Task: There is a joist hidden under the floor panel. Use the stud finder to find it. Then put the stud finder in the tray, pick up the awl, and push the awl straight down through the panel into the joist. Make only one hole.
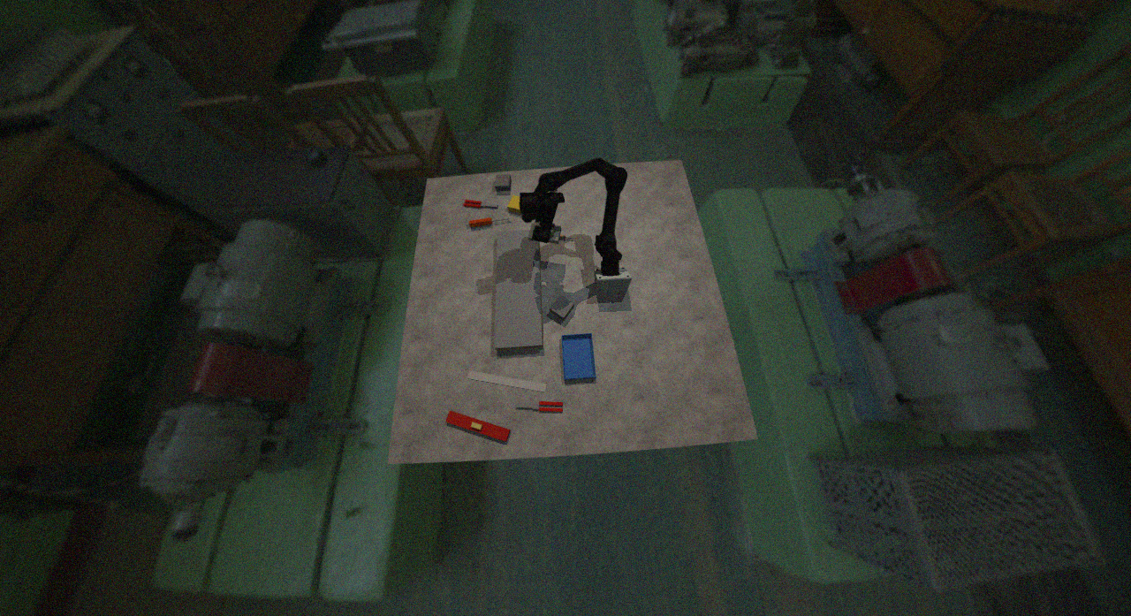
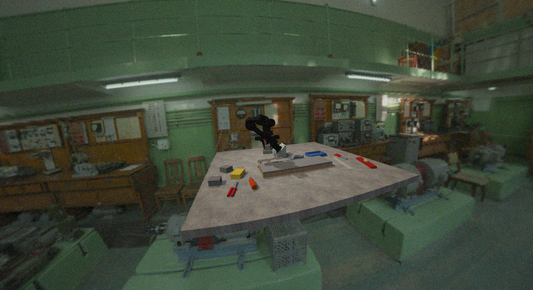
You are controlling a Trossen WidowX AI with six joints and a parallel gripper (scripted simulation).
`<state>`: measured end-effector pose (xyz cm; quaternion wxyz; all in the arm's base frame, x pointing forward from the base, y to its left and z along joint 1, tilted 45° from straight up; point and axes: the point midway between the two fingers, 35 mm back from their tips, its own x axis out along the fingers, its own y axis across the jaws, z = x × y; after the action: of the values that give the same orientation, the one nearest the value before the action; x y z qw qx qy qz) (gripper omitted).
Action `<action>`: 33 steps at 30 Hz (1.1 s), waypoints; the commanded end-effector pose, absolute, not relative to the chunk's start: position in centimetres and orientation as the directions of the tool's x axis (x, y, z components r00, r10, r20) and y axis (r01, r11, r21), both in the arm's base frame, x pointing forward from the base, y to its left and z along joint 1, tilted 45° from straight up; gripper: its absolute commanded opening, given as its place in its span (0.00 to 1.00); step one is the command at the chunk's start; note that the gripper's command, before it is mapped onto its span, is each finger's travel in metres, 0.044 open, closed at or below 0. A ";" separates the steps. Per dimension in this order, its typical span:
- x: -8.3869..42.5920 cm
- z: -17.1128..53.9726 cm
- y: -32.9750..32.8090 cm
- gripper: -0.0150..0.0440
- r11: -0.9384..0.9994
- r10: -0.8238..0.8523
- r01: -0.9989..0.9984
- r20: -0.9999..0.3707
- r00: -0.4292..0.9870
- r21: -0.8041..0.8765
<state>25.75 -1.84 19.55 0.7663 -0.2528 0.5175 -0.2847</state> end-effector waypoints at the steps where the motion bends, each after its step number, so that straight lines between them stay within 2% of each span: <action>1: 27.9 20.1 -1.6 0.25 0.720 -0.683 0.134 -0.661 0.311 -0.681; 19: 36.7 21.6 -2.7 0.25 0.710 -0.651 -0.045 -0.680 0.337 -0.702; 33: 37.2 20.8 -3.6 0.25 0.709 -0.650 -0.052 -0.681 0.338 -0.703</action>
<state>37.13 -3.55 21.14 0.7499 -0.3236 0.5394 -0.2048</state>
